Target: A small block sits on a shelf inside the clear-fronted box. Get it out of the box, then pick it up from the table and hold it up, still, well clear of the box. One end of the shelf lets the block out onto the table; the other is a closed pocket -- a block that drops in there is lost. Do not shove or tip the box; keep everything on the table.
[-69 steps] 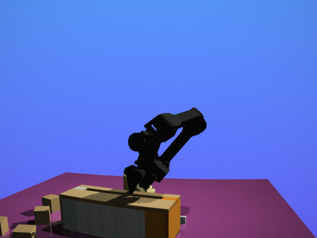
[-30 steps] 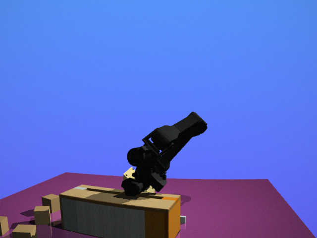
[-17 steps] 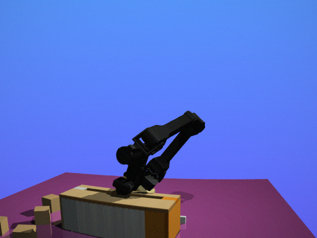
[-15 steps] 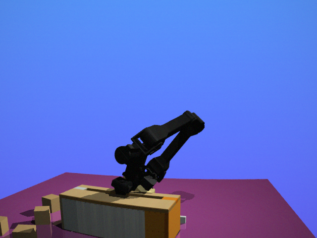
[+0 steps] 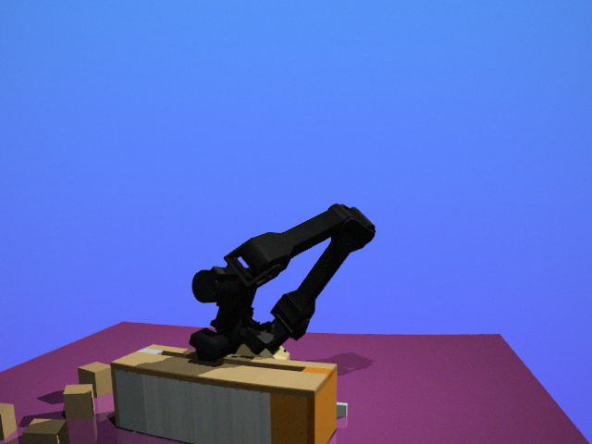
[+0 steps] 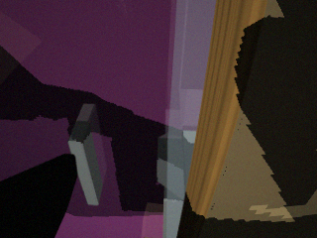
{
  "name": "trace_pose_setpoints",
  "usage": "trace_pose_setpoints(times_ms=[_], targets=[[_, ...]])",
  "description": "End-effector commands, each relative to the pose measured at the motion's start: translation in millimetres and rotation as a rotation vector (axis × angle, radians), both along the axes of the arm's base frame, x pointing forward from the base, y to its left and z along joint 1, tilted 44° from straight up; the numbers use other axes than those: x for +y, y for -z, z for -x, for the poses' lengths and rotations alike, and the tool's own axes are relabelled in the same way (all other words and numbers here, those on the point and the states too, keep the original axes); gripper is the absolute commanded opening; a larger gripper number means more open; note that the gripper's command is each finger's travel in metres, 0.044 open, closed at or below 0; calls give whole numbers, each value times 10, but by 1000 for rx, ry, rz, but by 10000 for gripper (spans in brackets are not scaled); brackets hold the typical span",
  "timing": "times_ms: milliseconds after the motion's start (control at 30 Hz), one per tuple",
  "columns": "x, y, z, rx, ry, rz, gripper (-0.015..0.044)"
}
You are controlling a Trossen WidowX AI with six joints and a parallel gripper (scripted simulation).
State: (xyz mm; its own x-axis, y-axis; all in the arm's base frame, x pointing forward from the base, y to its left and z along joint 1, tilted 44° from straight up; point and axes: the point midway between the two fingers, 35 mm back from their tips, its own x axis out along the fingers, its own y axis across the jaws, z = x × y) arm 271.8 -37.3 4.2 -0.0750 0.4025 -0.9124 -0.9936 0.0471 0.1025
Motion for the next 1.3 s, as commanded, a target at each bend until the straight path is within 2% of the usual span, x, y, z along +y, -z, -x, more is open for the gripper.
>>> trace_pose_setpoints(times_ms=[0,367,1267], targets=[[-68,68,24,3,1,2,400],[49,-42,31,3,0,1,400],[-154,146,62,3,1,3,400]])
